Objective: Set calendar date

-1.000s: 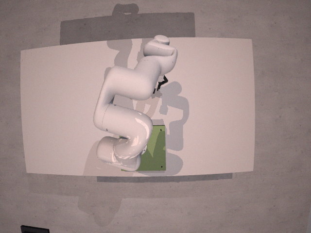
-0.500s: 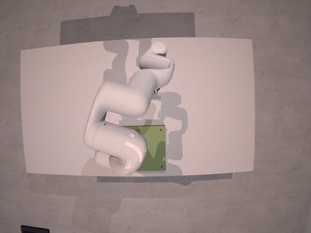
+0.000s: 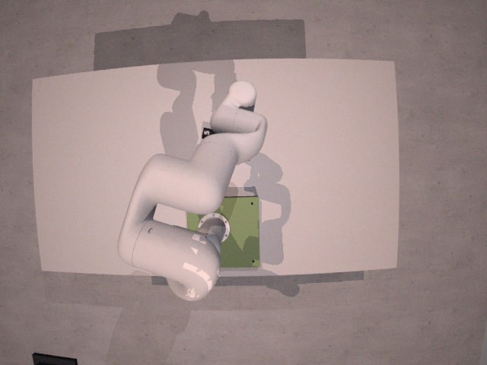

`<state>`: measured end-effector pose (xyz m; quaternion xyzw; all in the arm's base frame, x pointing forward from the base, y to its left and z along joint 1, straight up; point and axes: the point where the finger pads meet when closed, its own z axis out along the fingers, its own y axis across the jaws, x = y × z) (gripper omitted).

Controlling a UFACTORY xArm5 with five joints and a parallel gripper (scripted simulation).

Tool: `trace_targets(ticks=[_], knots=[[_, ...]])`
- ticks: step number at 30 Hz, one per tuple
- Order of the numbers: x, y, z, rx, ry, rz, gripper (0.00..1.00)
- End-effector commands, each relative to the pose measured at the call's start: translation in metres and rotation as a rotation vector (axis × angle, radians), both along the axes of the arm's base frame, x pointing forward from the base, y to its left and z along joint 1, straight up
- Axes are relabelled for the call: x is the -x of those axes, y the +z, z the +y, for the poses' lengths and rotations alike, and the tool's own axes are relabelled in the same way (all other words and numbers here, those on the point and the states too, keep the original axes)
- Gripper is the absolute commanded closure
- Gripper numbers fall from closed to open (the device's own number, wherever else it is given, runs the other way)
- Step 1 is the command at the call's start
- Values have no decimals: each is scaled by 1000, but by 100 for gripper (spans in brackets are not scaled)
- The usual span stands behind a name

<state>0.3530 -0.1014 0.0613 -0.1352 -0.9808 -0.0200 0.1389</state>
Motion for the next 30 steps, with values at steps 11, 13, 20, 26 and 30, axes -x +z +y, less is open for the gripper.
trace_targets(ticks=[11, 13, 20, 26, 30], knots=[[2, 1, 1, 62, 0, -216, 29], [3, 2, 2, 72, -1, -251, 29], [4, 2, 2, 76, -1, -265, 0], [4, 2, 2, 76, -1, -265, 0], [4, 2, 2, 76, -1, -265, 0]])
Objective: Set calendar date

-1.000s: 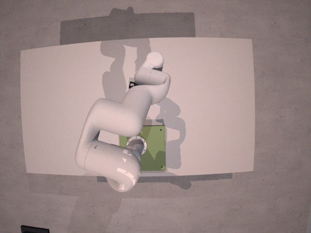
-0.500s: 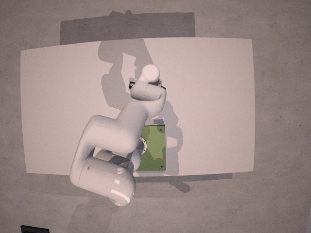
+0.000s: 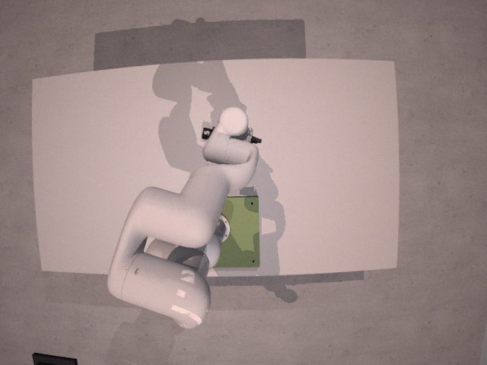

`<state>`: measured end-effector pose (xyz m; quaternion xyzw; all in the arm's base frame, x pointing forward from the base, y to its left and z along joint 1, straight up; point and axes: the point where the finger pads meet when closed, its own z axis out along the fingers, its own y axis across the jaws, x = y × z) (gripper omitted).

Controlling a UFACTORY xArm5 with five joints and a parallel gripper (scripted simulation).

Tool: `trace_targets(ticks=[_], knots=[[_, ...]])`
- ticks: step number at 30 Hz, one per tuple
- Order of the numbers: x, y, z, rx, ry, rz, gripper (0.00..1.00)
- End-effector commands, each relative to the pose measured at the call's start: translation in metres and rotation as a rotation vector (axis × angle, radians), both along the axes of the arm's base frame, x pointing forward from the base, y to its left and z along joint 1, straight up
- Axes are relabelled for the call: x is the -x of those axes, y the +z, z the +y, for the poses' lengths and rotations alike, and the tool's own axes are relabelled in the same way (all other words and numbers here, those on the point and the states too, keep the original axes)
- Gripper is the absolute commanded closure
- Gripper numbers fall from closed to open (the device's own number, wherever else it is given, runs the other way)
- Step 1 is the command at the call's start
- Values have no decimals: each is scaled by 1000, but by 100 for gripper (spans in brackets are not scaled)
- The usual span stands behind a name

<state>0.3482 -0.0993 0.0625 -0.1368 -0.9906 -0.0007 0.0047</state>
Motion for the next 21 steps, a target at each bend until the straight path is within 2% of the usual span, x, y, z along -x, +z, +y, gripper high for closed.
trace_targets(ticks=[1, 13, 21], knots=[[-1, 1, 0, 1, 0, -3, 0], [-1, 1, 0, 1, -39, -3, 0], [-1, 1, 0, 3, -258, -3, 0]])
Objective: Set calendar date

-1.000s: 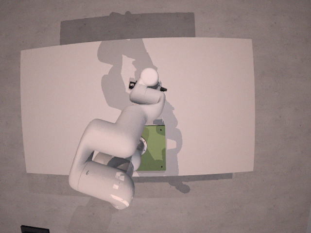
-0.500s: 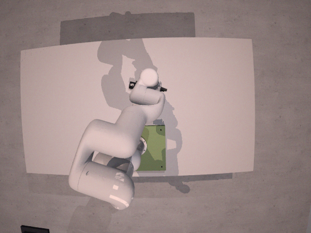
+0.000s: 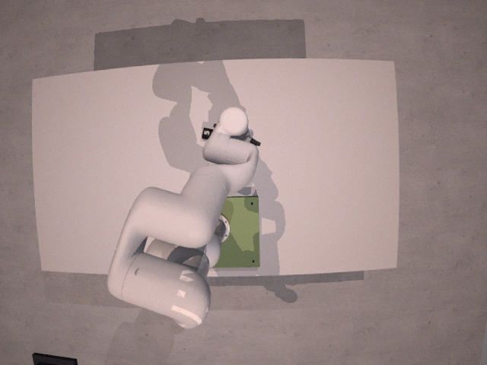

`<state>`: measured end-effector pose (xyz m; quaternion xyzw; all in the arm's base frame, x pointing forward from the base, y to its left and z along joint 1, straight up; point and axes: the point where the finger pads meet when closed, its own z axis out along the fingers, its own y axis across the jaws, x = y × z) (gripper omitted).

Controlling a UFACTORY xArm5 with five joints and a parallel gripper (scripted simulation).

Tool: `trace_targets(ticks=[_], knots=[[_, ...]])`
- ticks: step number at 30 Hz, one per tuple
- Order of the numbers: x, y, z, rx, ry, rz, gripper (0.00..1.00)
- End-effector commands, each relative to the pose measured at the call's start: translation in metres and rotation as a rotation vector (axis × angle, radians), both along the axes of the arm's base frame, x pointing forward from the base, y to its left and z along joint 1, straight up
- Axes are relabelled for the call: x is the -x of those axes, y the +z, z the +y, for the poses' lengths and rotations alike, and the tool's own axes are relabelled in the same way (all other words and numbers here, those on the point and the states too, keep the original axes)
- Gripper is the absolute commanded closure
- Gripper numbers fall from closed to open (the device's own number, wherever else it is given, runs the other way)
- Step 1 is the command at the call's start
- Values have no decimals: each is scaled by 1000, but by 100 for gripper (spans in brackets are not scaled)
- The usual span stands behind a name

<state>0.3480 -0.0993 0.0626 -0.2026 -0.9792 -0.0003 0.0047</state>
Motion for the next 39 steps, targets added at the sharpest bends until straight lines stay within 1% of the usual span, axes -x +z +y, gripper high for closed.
trace_targets(ticks=[1, 4, 5, 7, 10, 12, 13, 19, 20, 21, 24, 26, 27, 28, 30, 32, 33, 34, 38, 39], knots=[[-1, 1, 0, 2, -168, -3, 0], [-1, 1, 0, 3, -262, -3, 0], [-1, 1, 0, 3, -266, -3, 0], [-1, 1, 0, 4, -355, -2, 0], [-1, 1, 0, 4, -378, -2, 0], [-1, 2, 0, 5, -493, -2, 0], [-1, 2, 0, 5, -503, -2, 0], [-1, 2, 0, 6, -704, -2, 0], [0, 2, 0, 6, -711, -2, 0], [0, 2, 0, 7, -769, -2, 0], [0, 2, 0, 7, -862, -1, 0], [0, 2, 0, 7, -862, -1, 0], [0, 2, 0, 8, -940, -1, 0], [0, 2, 0, 8, -979, -1, 0], [0, 2, 0, 8, -1020, -1, 0], [0, 2, 0, 9, -1096, -1, 0], [0, 2, 0, 9, -1102, -1, 0], [0, 2, 0, 9, -1159, -1, 0], [0, 2, 0, 10, -1267, 0, 0], [0, 2, 0, 10, -1317, 0, 0]])
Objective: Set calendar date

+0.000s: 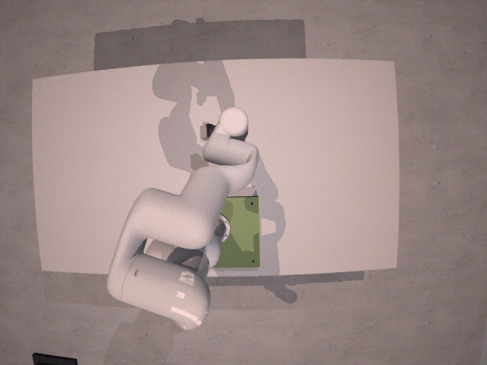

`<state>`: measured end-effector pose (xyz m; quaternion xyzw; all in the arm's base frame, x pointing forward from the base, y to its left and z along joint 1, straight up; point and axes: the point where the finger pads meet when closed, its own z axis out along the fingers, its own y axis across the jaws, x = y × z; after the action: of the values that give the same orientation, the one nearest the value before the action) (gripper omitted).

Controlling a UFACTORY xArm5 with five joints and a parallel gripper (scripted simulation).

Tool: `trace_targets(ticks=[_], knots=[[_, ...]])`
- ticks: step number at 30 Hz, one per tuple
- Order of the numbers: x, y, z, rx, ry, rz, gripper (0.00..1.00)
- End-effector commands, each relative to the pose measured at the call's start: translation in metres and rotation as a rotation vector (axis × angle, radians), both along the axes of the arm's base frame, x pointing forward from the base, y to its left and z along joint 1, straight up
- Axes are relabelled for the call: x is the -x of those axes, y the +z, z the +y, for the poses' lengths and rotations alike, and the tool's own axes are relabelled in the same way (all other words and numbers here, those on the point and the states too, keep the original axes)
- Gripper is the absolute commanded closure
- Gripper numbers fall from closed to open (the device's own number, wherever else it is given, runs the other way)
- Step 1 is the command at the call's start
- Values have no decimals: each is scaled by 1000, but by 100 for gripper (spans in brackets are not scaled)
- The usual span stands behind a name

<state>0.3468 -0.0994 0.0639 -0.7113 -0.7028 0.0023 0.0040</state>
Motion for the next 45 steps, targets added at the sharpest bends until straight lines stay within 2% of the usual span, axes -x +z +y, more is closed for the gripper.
trace_targets(ticks=[1, 4, 6, 18, 21, 23, 25, 36, 38, 40, 45], knots=[[-1, 1, 0, 2, -174, -3, 0], [-1, 1, 0, 2, -176, -3, 0], [-1, 1, 0, 3, -309, -3, 0], [-1, 2, 0, 6, -672, -2, 0], [-1, 2, 0, 6, -674, -2, 0], [0, 2, 0, 7, -807, -1, 0], [0, 2, 0, 7, -833, -1, 0], [0, 2, 0, 9, -1192, -1, 0], [0, 2, 0, 9, -1192, -1, 0], [0, 2, 0, 10, -1312, 0, 0], [0, 3, 0, 11, -1429, 0, 0]])
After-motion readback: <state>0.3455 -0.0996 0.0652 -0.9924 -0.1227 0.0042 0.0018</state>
